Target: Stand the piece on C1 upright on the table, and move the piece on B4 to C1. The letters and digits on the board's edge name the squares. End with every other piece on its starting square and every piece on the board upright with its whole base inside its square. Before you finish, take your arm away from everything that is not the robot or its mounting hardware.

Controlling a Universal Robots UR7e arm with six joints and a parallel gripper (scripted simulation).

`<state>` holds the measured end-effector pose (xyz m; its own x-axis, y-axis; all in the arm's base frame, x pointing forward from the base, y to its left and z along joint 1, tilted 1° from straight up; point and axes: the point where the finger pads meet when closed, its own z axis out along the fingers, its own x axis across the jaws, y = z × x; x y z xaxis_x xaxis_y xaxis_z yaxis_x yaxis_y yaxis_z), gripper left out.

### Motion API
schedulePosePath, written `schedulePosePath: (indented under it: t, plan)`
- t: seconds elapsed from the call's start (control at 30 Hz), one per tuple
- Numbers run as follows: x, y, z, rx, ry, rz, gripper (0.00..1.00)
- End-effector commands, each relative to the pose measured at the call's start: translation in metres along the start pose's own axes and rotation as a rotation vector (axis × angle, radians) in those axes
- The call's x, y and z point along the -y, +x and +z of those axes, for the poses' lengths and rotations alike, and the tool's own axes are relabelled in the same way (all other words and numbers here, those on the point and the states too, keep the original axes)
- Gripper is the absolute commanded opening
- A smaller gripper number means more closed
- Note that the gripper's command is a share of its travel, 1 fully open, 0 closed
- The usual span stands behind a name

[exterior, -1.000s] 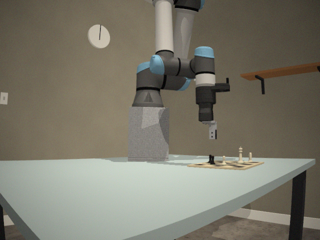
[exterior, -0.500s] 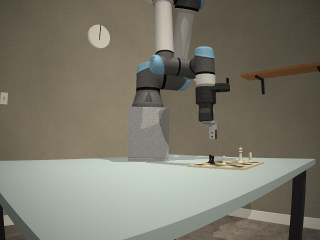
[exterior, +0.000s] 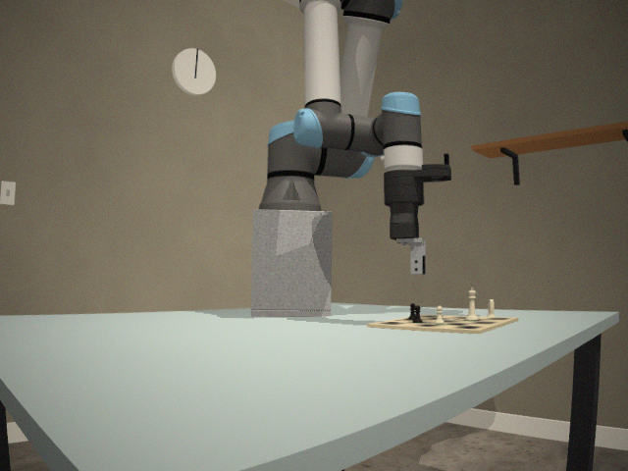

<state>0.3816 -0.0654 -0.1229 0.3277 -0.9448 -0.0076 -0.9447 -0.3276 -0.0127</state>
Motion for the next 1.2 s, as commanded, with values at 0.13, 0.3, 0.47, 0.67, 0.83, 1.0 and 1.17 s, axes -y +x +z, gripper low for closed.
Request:
schedulePosePath:
  t: [0.13, 0.3, 0.47, 0.67, 0.83, 1.0, 1.17]
  plan:
    - [0.0, 0.001, 0.007, -0.001, 0.001, 0.0, 0.68]
    - [0.0, 0.001, 0.014, -0.001, 0.001, 0.0, 0.68]
    - [0.0, 0.001, 0.019, -0.001, 0.001, 0.0, 0.68]
    - [0.0, 0.001, 0.028, -0.001, 0.001, 0.0, 0.68]
    - [0.0, 0.002, 0.036, -0.001, 0.001, 0.0, 0.68]
    - [0.0, 0.002, 0.04, -0.001, 0.001, 0.0, 0.68]
    - [0.0, 0.002, 0.045, -0.001, 0.001, 0.0, 0.68]
